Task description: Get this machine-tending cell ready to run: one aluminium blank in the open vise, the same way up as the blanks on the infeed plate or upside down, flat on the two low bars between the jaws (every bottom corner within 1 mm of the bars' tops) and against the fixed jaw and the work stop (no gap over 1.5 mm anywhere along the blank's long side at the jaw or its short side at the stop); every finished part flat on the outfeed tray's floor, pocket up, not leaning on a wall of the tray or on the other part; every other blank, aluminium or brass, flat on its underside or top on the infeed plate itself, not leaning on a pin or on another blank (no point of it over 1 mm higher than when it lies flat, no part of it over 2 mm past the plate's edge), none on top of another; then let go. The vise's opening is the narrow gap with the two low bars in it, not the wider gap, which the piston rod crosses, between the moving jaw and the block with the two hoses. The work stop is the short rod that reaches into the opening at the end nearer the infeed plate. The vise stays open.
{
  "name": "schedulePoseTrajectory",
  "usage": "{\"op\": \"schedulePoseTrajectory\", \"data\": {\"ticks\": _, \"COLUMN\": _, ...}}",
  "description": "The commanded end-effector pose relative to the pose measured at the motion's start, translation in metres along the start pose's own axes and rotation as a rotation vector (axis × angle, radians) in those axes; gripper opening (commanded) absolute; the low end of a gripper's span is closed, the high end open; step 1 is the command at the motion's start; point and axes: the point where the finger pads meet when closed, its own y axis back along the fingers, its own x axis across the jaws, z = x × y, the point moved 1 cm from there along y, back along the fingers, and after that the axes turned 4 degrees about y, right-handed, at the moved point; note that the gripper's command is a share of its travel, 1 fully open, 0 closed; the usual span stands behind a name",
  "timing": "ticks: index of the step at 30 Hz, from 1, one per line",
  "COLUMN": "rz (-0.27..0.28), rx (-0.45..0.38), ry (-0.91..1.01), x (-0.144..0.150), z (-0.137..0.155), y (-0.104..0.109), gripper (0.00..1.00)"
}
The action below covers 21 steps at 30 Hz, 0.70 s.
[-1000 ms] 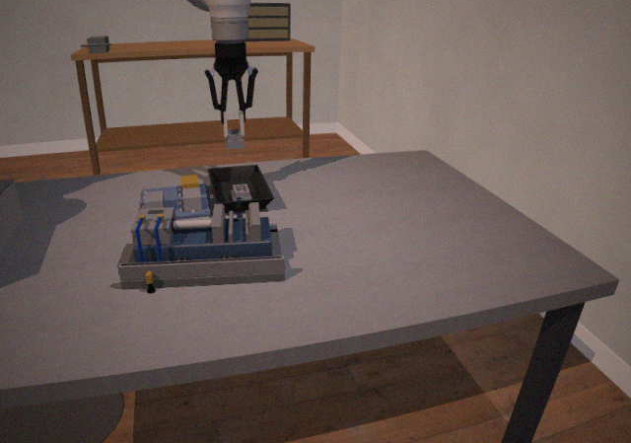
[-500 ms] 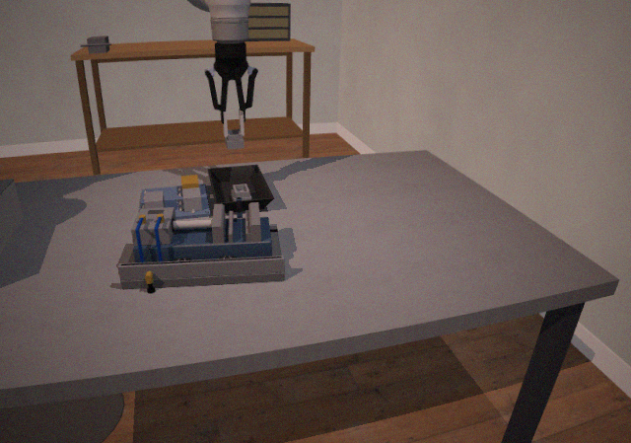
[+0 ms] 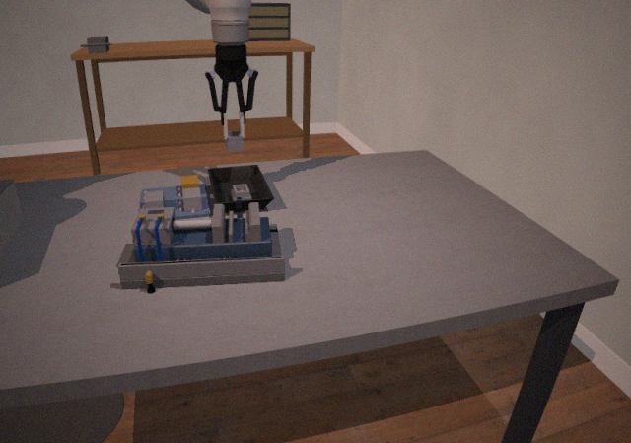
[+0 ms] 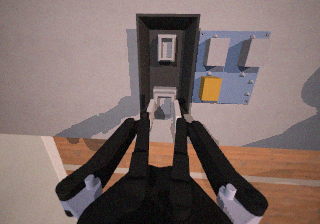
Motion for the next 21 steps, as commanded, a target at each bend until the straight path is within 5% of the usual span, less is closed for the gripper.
{"op": "schedulePoseTrajectory", "data": {"ticks": 1, "rz": -0.004, "rx": 0.000, "ry": 0.002, "x": -0.002, "z": -0.002, "y": -0.006, "gripper": 0.00}}
{"op": "schedulePoseTrajectory", "data": {"ticks": 21, "rz": -0.004, "rx": 0.000, "ry": 0.002, "x": -0.003, "z": -0.002, "y": -0.039, "gripper": 0.00}}
